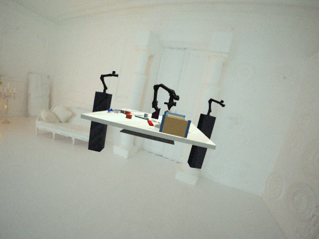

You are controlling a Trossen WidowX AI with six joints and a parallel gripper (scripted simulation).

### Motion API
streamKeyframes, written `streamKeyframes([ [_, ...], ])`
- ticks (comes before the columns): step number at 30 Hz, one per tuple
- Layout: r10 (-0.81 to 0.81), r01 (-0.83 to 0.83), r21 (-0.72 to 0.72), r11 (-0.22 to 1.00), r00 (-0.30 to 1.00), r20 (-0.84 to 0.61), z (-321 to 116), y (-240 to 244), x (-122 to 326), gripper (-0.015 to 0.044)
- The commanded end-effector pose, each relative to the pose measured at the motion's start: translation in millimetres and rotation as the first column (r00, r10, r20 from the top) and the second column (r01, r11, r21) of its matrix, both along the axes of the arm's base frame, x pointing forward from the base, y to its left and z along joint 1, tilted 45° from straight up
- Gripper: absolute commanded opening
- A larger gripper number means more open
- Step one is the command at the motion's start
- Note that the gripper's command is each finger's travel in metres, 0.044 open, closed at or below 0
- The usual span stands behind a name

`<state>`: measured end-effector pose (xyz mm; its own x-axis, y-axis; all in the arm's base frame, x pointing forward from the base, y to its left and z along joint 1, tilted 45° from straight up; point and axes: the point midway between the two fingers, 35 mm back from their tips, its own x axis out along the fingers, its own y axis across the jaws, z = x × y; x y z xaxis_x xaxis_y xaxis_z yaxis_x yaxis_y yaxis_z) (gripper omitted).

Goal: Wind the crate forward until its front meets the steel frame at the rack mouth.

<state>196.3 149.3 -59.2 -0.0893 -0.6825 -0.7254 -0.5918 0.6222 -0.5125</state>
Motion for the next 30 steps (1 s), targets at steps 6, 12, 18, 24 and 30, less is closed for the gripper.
streamKeyframes([
  [6, 0.007, -0.007, -0.005, 1.000, 1.000, -0.007, -2.3, -6.3, -1.6, 0.0000],
  [12, 0.007, -0.007, -0.006, 1.000, 1.000, -0.007, 3.6, -12.0, -3.4, 0.0000],
  [18, 0.007, -0.007, -0.007, 1.000, 1.000, -0.008, 10.1, -18.7, -5.7, 0.0000],
  [24, 0.007, -0.007, -0.007, 1.000, 1.000, -0.008, 16.1, -25.3, -8.2, 0.0000],
  [30, 0.006, -0.006, -0.007, 1.000, 1.000, -0.007, 28.6, -11.8, -5.6, 0.0000],
])
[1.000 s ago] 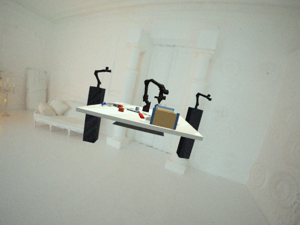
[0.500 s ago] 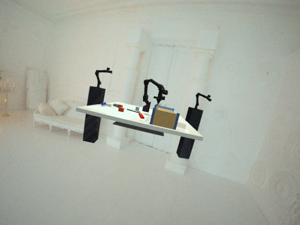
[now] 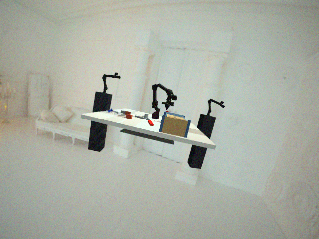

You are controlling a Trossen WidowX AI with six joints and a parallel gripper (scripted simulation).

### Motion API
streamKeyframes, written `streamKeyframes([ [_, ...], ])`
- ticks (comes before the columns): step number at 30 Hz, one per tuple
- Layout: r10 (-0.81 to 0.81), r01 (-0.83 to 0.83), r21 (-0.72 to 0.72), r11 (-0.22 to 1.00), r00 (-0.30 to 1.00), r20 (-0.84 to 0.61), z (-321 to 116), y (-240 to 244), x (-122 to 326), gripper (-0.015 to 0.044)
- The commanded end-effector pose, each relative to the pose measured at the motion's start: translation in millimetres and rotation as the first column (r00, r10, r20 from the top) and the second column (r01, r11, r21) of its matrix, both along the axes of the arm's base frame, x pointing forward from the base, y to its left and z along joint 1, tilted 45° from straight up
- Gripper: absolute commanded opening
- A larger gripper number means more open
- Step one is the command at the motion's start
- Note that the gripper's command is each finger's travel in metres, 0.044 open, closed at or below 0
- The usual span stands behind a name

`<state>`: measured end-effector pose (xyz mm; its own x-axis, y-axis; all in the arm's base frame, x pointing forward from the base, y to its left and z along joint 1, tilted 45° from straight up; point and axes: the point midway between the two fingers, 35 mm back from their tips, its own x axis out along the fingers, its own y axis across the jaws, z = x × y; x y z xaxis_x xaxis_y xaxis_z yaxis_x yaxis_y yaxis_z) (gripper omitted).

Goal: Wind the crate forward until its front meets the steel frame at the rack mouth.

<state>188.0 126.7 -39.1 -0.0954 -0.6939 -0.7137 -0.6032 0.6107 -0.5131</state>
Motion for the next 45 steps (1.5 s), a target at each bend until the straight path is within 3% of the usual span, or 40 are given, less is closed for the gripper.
streamKeyframes([
  [1, -0.001, 0.001, 0.008, 1.000, 1.000, 0.008, 13.6, 16.8, 3.6, 0.0000],
  [8, -0.003, 0.003, 0.008, 1.000, 1.000, 0.009, 30.6, 34.3, 5.1, 0.0000],
  [15, 0.001, -0.001, 0.010, 1.000, 1.000, 0.007, -16.5, 24.4, 8.0, 0.0000],
  [45, 0.001, -0.001, 0.008, 1.000, 1.000, 0.007, -11.1, 5.1, 3.0, 0.0000],
])
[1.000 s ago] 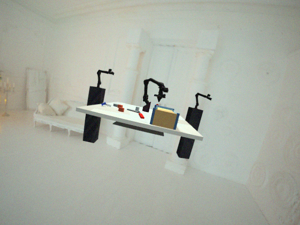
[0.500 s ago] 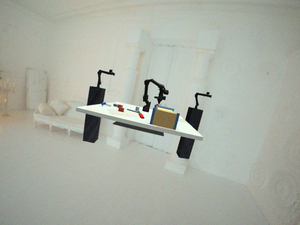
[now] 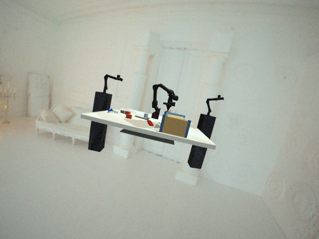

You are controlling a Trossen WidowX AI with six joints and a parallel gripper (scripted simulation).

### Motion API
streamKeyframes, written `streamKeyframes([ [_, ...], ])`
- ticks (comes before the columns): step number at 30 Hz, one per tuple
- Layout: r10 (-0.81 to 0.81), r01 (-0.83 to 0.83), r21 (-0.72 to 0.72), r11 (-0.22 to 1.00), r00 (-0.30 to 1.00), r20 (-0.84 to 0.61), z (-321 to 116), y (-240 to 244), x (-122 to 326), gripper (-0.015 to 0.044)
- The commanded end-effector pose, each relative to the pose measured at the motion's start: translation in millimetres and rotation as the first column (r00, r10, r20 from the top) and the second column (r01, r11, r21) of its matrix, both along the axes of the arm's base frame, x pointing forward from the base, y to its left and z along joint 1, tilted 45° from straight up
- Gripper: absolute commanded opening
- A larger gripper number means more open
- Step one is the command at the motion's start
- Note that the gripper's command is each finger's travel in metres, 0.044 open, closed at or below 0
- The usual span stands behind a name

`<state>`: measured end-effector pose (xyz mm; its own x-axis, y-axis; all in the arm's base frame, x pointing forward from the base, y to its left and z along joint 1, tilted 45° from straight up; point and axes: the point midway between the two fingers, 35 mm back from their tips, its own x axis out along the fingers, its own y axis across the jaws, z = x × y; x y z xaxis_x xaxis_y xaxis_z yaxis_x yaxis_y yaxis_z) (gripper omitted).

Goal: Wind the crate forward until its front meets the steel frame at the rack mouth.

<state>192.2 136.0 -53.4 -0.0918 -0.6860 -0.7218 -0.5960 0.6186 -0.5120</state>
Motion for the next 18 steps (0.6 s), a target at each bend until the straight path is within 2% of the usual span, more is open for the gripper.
streamKeyframes([
  [1, 0.005, -0.005, -0.002, 1.000, 1.000, -0.002, 4.3, -5.3, -1.6, 0.0000],
  [10, 0.005, -0.005, -0.003, 1.000, 1.000, -0.002, 12.3, -11.0, -4.0, 0.0000],
  [18, 0.001, -0.001, -0.002, 1.000, 1.000, 0.000, 45.0, 25.0, 1.0, 0.0000],
])
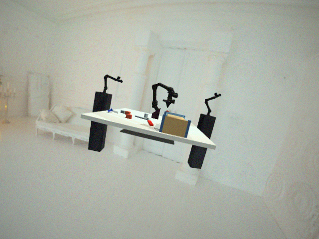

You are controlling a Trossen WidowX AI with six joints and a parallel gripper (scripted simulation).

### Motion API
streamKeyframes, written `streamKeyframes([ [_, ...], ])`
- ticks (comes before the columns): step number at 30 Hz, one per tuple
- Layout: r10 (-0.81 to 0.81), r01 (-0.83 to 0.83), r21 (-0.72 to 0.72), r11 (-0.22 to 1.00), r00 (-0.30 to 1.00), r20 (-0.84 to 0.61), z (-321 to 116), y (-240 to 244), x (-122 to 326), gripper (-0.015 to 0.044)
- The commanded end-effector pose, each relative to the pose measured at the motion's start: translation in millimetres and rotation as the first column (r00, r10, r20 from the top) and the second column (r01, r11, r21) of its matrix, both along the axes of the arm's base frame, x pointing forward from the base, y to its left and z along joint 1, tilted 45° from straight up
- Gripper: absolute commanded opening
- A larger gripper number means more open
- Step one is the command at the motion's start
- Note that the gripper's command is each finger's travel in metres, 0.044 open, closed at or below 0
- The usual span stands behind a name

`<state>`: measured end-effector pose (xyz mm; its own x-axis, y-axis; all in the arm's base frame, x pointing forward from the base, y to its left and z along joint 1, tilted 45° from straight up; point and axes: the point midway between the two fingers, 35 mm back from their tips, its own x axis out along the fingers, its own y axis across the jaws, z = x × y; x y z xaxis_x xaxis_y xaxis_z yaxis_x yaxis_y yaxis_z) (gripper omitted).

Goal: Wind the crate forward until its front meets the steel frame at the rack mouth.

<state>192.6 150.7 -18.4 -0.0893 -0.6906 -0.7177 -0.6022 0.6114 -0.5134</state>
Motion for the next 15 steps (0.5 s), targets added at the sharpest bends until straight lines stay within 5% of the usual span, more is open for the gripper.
streamKeyframes([
  [1, -0.006, 0.006, 0.003, 1.000, 1.000, 0.004, 9.9, 10.3, 0.6, 0.0000],
  [15, -0.002, 0.002, 0.005, 1.000, 1.000, 0.002, -37.4, 0.2, 3.4, 0.0000],
])
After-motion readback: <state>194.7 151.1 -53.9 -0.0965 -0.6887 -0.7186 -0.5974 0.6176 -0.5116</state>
